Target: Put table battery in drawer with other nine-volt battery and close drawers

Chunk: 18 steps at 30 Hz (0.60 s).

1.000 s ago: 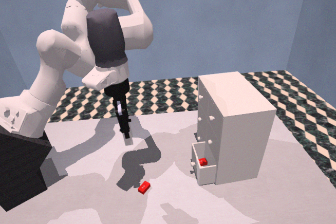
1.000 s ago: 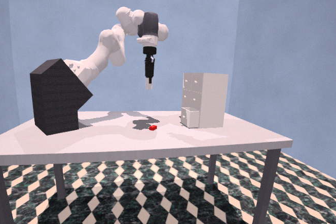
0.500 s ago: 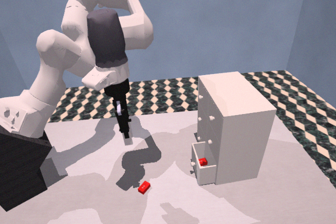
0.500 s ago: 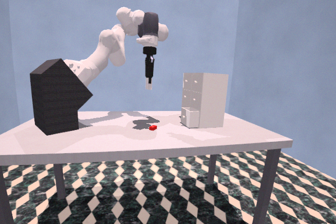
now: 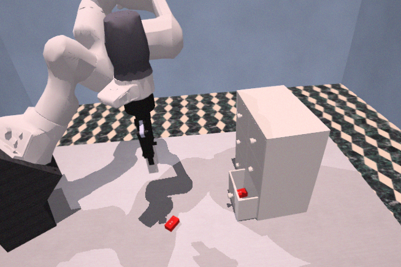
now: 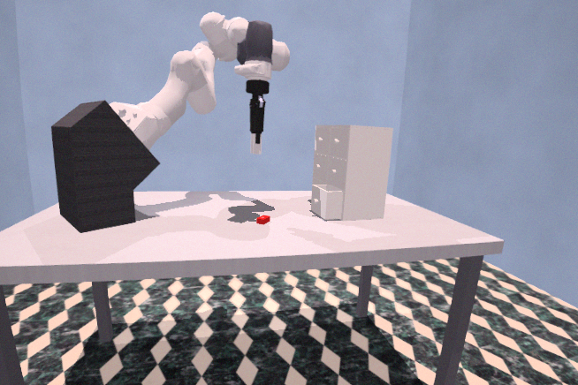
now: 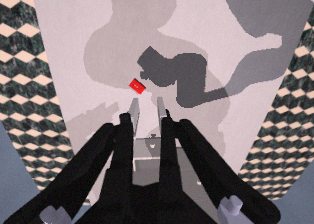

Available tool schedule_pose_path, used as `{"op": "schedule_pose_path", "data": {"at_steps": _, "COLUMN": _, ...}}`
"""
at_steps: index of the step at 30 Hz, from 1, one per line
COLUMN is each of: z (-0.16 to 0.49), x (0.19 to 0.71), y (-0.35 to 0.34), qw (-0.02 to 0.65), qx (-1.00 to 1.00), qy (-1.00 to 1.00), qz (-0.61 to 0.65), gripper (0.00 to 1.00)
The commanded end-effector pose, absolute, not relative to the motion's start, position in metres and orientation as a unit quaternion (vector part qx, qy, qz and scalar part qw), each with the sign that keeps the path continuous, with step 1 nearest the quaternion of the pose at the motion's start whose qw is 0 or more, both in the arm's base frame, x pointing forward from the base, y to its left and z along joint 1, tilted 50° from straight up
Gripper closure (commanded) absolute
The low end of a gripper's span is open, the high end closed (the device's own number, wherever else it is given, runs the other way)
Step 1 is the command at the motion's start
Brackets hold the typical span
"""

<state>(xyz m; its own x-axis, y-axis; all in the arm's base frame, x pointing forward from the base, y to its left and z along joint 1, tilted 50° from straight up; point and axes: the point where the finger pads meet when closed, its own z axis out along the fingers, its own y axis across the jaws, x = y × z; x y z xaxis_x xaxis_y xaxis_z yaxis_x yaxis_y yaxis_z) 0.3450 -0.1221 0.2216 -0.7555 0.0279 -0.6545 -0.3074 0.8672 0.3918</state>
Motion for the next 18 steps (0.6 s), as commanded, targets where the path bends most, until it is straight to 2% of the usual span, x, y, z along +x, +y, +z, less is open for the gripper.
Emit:
{"op": "schedule_pose_path", "data": {"at_steps": 1, "z": 0.2225, "x": 0.3454, "y": -0.1219, "qw": 0.340, "qx": -0.074, "qy": 0.904, "qz": 0.248, "gripper": 0.80}}
{"op": "schedule_pose_path", "data": {"at_steps": 5, "z": 0.2225, "x": 0.3454, "y": -0.1219, "qw": 0.340, "qx": -0.074, "qy": 0.904, "qz": 0.248, "gripper": 0.80}}
{"op": "schedule_pose_path", "data": {"at_steps": 6, "z": 0.2216, "x": 0.3450, "y": -0.1221, "qw": 0.341, "qx": -0.077, "qy": 0.904, "qz": 0.246, "gripper": 0.00}}
{"op": "schedule_pose_path", "data": {"at_steps": 18, "z": 0.2216, "x": 0.3450, "y": -0.1221, "qw": 0.341, "qx": -0.077, "qy": 0.904, "qz": 0.246, "gripper": 0.00}}
